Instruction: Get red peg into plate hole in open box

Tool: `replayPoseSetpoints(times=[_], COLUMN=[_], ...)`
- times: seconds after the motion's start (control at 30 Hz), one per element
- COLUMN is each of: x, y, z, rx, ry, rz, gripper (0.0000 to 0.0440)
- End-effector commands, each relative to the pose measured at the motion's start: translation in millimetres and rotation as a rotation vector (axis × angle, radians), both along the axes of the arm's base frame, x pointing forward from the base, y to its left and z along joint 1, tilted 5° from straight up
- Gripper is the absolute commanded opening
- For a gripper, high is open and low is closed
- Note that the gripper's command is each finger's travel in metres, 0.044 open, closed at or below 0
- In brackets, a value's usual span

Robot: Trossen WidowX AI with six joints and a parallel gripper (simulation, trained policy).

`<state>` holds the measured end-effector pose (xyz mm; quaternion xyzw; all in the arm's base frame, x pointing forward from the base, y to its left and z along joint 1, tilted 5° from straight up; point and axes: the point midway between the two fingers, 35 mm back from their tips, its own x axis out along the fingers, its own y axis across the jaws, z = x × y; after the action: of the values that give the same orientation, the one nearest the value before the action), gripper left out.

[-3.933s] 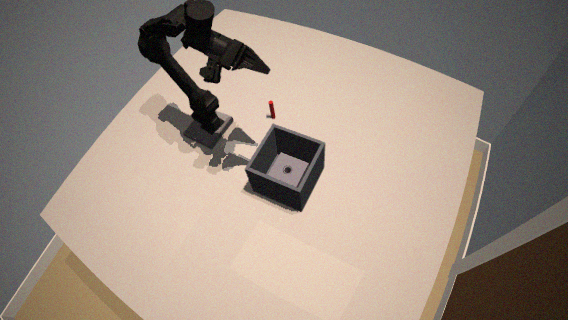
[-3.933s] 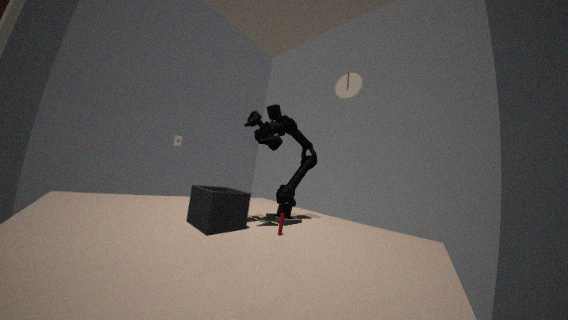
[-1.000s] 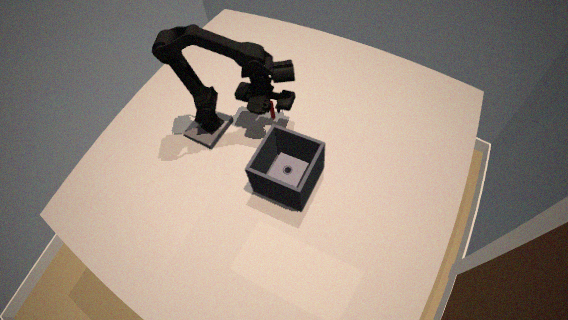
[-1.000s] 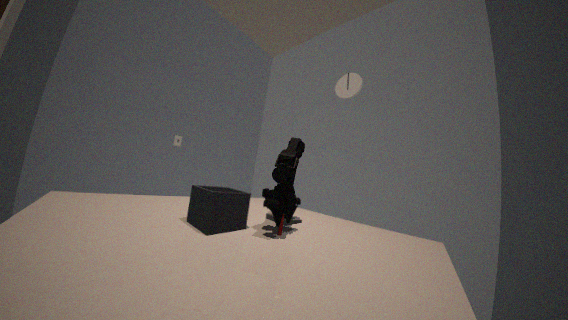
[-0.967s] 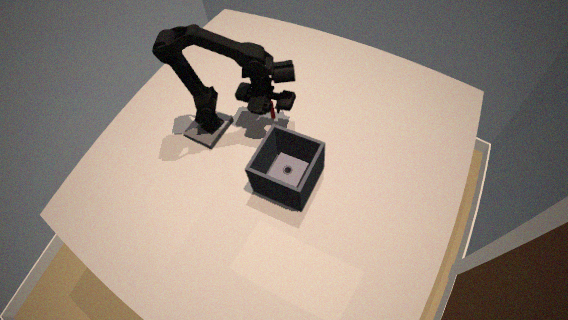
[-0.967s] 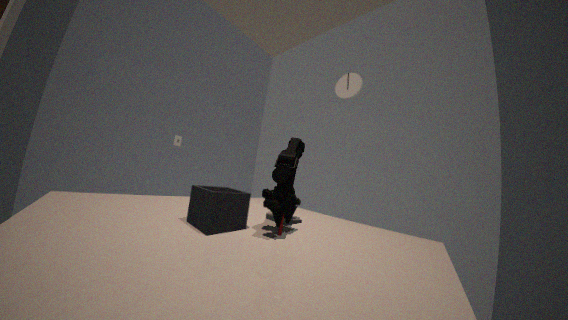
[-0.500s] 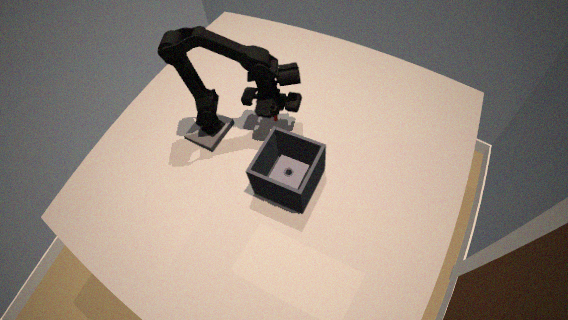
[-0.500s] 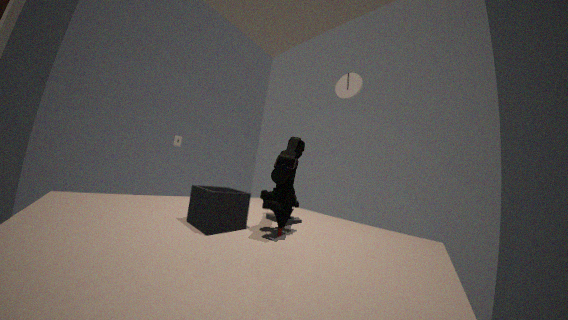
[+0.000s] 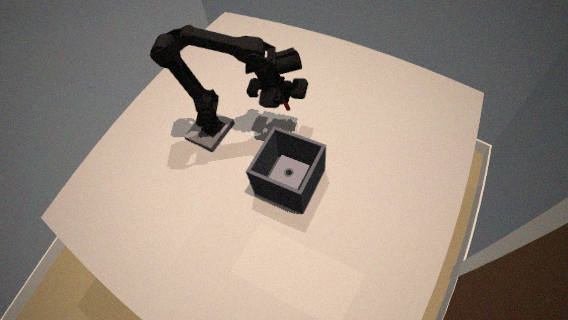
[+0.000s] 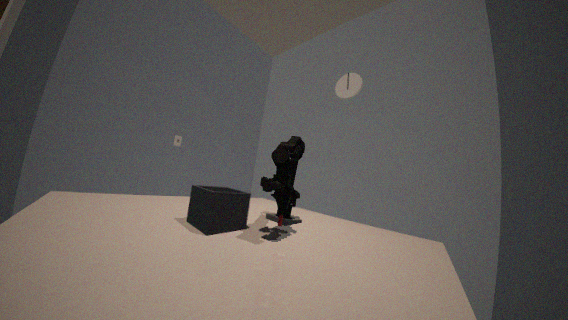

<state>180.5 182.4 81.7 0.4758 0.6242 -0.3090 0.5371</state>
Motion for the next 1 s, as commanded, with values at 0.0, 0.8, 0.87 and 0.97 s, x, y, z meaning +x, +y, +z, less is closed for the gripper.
replayPoseSetpoints(times=[0.0, 0.8, 0.87, 0.97], x=[8.8, 69.0, 73.0, 78.0], y=[2.4, -64.5, -73.2, -86.1], z=[20.0, 120.5, 123.3, 125.0], rx=[0.039, -0.027, -0.046, -0.075], ry=[-0.043, -0.318, -0.323, -0.32], rz=[0.003, -0.049, -0.061, -0.078], gripper=[0.0, 0.0, 0.0, 0.0])
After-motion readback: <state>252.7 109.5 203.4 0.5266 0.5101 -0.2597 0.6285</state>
